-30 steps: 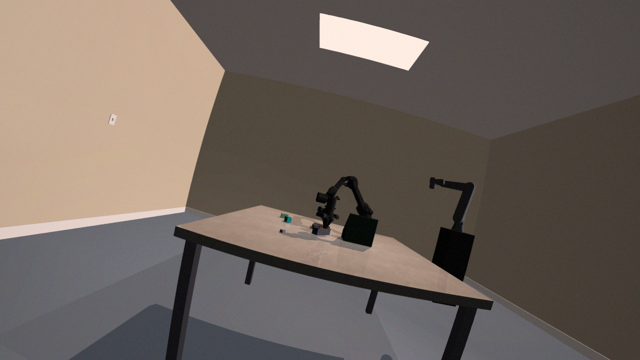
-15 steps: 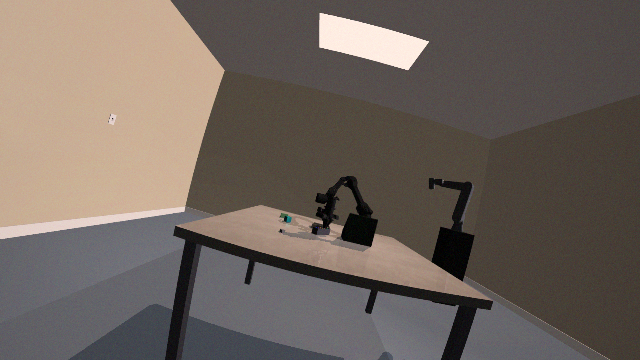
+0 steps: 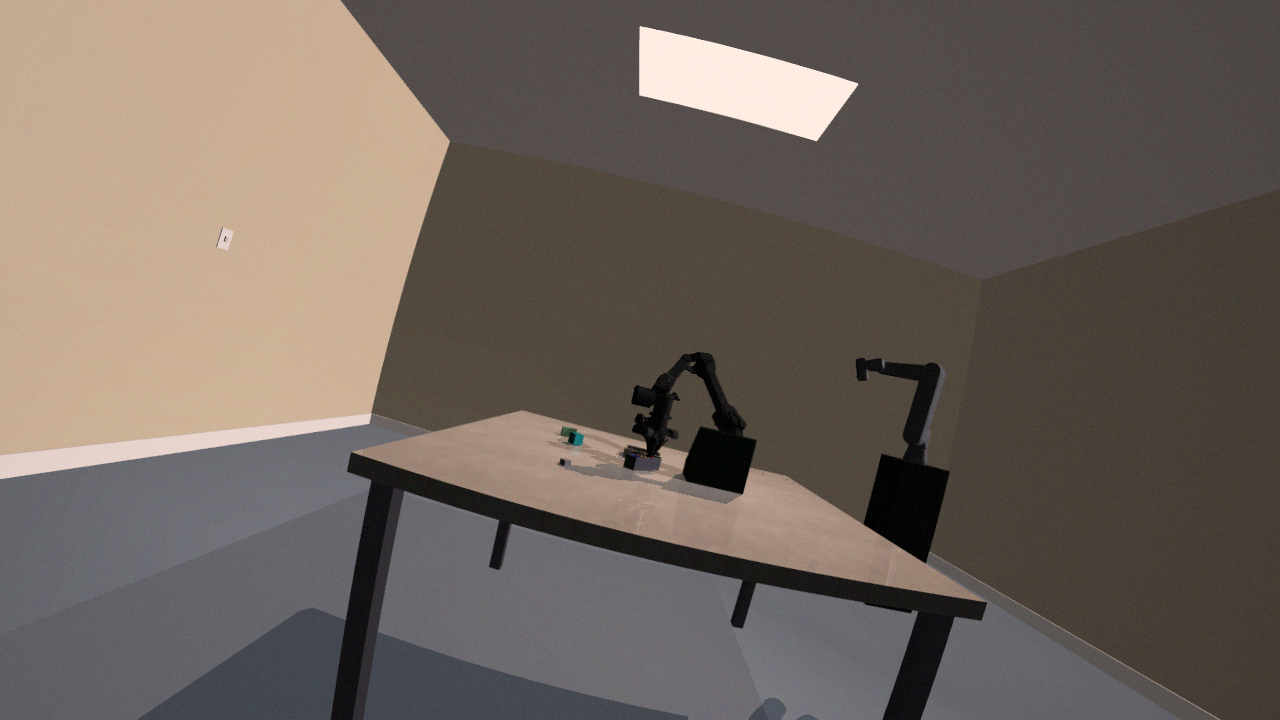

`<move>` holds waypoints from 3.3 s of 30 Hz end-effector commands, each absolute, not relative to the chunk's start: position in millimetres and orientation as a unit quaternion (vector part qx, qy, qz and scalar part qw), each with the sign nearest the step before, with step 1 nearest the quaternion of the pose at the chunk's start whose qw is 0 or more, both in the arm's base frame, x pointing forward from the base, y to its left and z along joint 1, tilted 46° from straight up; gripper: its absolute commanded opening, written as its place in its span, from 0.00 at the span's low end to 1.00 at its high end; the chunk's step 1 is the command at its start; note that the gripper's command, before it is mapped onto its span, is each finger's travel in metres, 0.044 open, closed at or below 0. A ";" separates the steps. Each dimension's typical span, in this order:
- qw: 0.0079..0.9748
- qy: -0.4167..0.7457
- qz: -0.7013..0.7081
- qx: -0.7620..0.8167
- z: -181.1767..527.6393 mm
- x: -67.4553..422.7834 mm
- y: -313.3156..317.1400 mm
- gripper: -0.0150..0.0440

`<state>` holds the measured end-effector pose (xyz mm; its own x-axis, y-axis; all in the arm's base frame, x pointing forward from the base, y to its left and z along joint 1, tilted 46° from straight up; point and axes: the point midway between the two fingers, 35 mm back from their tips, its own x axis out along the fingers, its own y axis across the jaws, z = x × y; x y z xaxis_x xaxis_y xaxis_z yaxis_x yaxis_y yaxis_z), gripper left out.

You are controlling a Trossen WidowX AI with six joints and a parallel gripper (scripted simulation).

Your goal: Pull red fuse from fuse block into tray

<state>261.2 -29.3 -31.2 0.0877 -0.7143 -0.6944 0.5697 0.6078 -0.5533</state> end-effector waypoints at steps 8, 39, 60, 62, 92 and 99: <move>0.734 0.514 -0.438 -0.068 -27.7 261.2 -25.2 0.25; 0.734 0.514 -0.438 -0.069 -17.4 260.2 -14.3 0.25; 0.734 0.514 -0.438 -0.070 -10.2 259.0 -7.2 0.25; 0.734 0.514 -0.438 -0.070 -9.5 258.8 -6.5 0.25; 0.734 0.518 -0.434 -0.067 27.7 268.1 -3.7 0.25; 0.735 0.519 -0.431 -0.065 59.9 281.1 -33.2 0.25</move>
<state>276.9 -21.6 47.0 0.0870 -0.6994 -0.7094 0.5694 0.6192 -0.5406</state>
